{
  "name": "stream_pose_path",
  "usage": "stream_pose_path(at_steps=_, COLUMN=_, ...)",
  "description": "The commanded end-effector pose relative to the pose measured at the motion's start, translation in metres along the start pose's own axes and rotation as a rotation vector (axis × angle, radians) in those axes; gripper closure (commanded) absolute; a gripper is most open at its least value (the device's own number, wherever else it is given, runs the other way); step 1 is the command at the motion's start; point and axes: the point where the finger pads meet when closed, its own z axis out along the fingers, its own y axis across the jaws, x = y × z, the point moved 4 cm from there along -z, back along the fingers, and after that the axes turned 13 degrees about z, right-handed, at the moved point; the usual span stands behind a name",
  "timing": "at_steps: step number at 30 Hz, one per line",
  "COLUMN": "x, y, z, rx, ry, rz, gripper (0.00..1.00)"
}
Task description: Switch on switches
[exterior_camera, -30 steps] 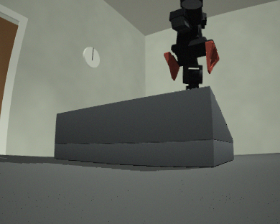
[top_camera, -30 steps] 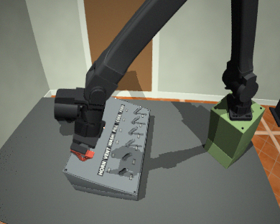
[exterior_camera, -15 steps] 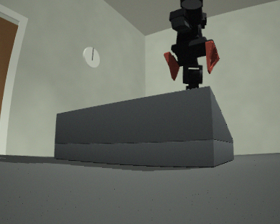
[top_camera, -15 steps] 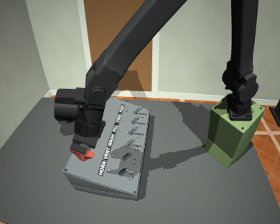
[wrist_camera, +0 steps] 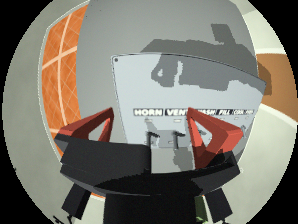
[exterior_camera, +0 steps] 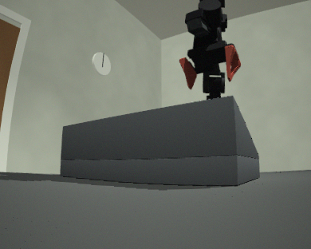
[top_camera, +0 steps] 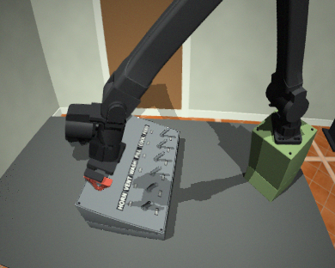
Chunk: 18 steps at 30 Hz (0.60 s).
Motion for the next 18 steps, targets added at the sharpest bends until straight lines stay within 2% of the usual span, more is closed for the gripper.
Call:
stream_pose_path(at_steps=1, x=-0.016, y=-0.006, z=-0.014, rx=-0.021, ry=-0.048, rz=-0.001, gripper=0.0)
stream_pose_path(at_steps=8, x=-0.017, y=-0.024, z=-0.009, rx=-0.014, ry=-0.039, rz=-0.002, gripper=0.0)
stream_pose_path(at_steps=10, x=-0.021, y=-0.029, z=-0.014, rx=-0.019, ry=-0.05, rz=-0.003, gripper=0.0)
stream_pose_path(at_steps=18, x=-0.026, y=-0.055, z=-0.013, rx=-0.015, ry=-0.048, rz=-0.004, gripper=0.0)
